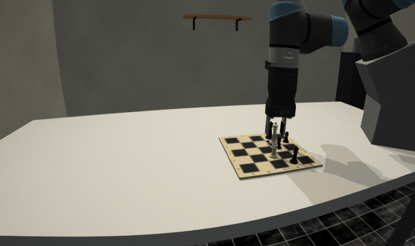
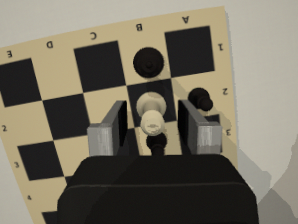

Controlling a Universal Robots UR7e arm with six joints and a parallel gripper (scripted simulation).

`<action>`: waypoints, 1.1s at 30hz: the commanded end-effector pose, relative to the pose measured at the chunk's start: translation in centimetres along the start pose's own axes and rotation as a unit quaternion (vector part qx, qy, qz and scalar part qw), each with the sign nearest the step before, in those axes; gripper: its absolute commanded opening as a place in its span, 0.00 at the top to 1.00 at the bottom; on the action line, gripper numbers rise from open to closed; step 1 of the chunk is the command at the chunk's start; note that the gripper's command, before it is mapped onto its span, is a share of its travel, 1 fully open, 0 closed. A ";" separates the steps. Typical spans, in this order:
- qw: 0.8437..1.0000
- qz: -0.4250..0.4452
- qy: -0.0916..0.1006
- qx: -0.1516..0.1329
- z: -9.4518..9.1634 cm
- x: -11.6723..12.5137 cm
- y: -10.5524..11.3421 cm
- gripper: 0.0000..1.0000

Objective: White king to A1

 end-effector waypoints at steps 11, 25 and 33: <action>1.000 0.000 -0.001 0.000 0.0 0.0 0.0 0.21; 1.000 0.000 -0.001 0.000 0.0 0.0 0.0 0.21; 1.000 0.000 -0.001 0.000 0.0 0.0 0.0 1.00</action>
Point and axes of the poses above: the point where the finger pads meet when closed, its own z axis out along the fingers, its own x axis across the jaws, y = z × x, the point moved 10 cm from there along -z, back along the fingers, and after that the axes turned 1 degree about z, right-handed, at the moved point
